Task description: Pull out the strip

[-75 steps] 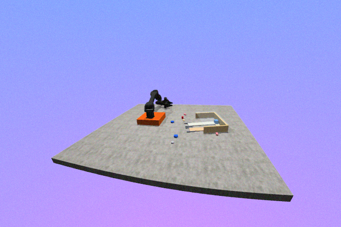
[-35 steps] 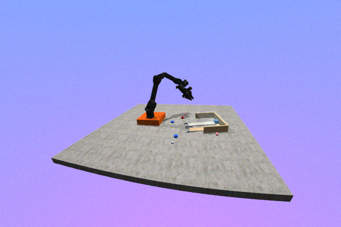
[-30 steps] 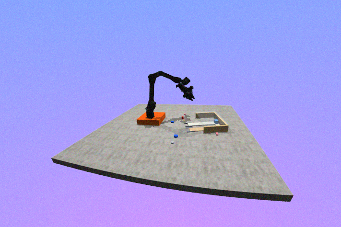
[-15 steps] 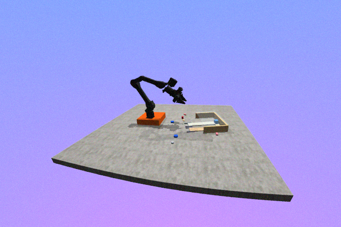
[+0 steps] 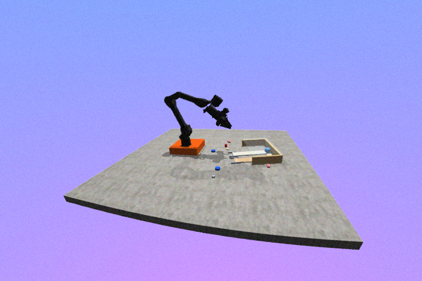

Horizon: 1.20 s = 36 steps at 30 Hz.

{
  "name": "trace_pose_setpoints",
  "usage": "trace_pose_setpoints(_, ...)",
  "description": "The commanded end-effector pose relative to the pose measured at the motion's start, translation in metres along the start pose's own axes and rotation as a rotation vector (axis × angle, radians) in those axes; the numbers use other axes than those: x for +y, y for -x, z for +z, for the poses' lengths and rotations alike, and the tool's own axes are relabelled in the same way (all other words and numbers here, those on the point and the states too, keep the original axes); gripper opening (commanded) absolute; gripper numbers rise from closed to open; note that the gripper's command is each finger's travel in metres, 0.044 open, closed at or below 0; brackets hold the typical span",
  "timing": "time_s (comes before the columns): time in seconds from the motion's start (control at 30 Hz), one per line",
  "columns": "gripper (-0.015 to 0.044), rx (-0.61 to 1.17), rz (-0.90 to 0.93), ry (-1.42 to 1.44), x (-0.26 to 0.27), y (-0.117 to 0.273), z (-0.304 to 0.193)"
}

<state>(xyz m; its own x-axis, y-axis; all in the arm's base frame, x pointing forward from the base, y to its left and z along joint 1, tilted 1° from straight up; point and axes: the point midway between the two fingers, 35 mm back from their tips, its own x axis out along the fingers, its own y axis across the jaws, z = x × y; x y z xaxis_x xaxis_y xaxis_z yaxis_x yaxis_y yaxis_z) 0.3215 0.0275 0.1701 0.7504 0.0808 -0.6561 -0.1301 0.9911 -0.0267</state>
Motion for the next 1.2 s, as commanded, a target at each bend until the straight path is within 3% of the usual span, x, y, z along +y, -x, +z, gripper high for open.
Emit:
trace_pose_setpoints(0.0,0.0190,0.134,-0.013,0.037,-0.012,-0.020,0.006)
trace_pose_setpoints(0.27,0.0000,0.414,-0.001,0.031,-0.044,-0.072,0.007)
trace_pose_setpoints(0.67,0.0000,0.822,0.105,0.170,-0.091,-0.136,-0.024)
trace_pose_setpoints(1.17,0.0000,0.829,0.107,0.171,-0.094,-0.144,-0.036)
